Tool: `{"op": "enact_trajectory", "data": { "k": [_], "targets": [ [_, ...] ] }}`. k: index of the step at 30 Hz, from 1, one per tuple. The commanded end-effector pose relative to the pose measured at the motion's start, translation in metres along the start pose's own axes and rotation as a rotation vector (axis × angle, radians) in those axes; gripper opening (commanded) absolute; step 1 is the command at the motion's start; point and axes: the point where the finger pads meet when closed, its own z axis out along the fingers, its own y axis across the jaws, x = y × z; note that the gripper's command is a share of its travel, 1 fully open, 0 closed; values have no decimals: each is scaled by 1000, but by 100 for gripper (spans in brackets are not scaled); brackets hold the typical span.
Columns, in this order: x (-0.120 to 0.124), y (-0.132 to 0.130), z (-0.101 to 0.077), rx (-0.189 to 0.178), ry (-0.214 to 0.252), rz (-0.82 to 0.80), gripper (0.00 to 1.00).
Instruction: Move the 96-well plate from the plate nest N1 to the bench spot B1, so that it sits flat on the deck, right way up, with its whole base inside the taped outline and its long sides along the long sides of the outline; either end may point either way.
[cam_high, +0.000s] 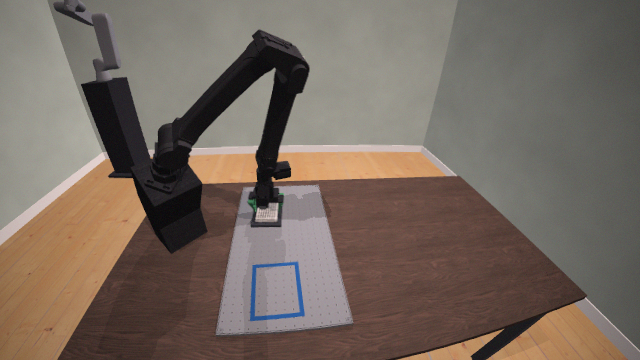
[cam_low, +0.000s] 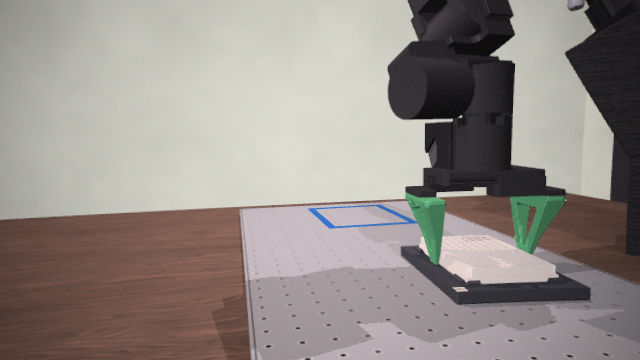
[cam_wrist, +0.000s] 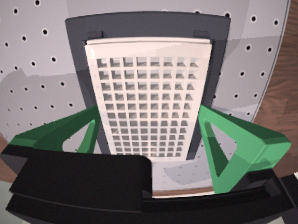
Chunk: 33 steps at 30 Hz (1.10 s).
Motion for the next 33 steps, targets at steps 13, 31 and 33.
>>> {"op": "enact_trajectory", "data": {
  "k": [13, 31, 33],
  "targets": [
    [1, 2, -3, -9, 3, -5, 0],
    [1, 2, -3, -9, 3, -5, 0],
    [1, 2, -3, -9, 3, -5, 0]
  ]
}}
